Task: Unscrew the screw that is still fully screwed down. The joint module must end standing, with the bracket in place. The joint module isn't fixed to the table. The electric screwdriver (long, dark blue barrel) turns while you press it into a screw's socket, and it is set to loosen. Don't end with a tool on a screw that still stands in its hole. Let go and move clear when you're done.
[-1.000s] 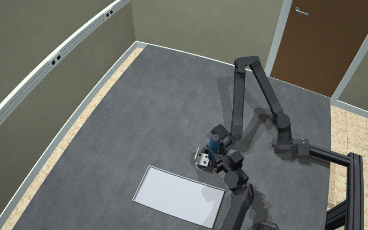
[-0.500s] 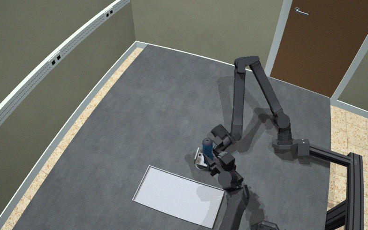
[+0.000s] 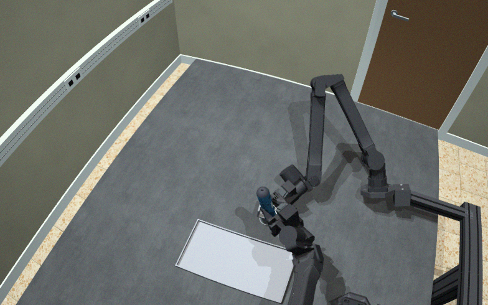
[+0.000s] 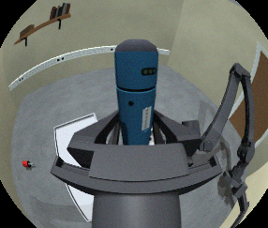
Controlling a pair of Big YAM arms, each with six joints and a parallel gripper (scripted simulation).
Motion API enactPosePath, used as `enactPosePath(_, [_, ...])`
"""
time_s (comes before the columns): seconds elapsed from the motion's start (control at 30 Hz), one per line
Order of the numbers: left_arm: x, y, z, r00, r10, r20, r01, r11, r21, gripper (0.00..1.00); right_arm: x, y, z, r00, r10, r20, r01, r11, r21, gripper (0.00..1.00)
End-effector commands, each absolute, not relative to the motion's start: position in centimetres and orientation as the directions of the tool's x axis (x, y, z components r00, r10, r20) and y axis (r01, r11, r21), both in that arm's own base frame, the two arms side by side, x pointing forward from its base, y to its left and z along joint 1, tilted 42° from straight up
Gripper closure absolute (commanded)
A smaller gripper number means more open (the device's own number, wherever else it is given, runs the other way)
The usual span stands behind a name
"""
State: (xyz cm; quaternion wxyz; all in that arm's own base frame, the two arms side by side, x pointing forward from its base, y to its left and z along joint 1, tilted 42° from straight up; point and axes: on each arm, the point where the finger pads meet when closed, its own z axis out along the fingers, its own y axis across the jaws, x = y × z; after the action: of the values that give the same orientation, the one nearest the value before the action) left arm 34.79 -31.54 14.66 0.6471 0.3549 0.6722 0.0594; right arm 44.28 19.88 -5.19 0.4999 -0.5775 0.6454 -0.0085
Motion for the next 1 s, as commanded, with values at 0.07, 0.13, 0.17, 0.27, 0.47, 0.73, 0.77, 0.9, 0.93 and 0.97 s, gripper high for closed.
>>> enactPosePath(0.07, [37.0,-32.5,18.1,0.087,0.472,-0.877,0.372,0.801,0.469,0.58,44.5,20.2,-4.7,0.176,-0.749,-0.639,-0.731,0.336,-0.595,0.41])
enactPosePath(0.13, [37.4,-32.1,18.2,0.068,0.465,-0.883,0.366,0.812,0.456,0.58,44.5,20.2,-4.7,0.176,-0.749,-0.639,-0.731,0.336,-0.595,0.41])
enactPosePath(0.17, [37.6,-31.9,18.3,0.059,0.461,-0.886,0.362,0.817,0.449,0.58,44.5,20.2,-4.7,0.176,-0.749,-0.639,-0.731,0.336,-0.595,0.41])
enactPosePath(0.27, [38.2,-31.3,18.4,0.032,0.448,-0.893,0.354,0.831,0.430,0.58,44.5,20.2,-4.7,0.176,-0.749,-0.639,-0.731,0.336,-0.595,0.41])
enactPosePath(0.47, [37.9,-31.8,18.0,0.011,0.443,-0.897,0.372,0.830,0.414,0.58,44.5,20.2,-4.7,0.176,-0.749,-0.639,-0.731,0.336,-0.595,0.41])
enactPosePath(0.73, [39.9,-29.2,18.9,-0.049,0.405,-0.913,0.317,0.873,0.370,0.58,44.5,20.2,-4.7,0.176,-0.749,-0.639,-0.731,0.336,-0.595,0.41])
enactPosePath(0.77, [40.0,-29.0,19.0,-0.057,0.399,-0.915,0.313,0.878,0.363,0.58,44.5,20.2,-4.7,0.176,-0.749,-0.639,-0.731,0.336,-0.595,0.41])
enactPosePath(0.9, [40.7,-28.1,19.2,-0.092,0.377,-0.922,0.295,0.894,0.336,0.58,44.5,20.2,-4.7,0.176,-0.749,-0.639,-0.731,0.336,-0.595,0.41])
enactPosePath(0.93, [40.9,-27.8,19.3,-0.100,0.371,-0.923,0.290,0.898,0.330,0.58,44.5,20.2,-4.7,0.176,-0.749,-0.639,-0.731,0.336,-0.595,0.41])
enactPosePath(0.97, [40.9,-27.8,19.3,-0.100,0.371,-0.923,0.290,0.898,0.330,0.58,44.5,20.2,-4.7,0.176,-0.749,-0.639,-0.731,0.336,-0.595,0.41])
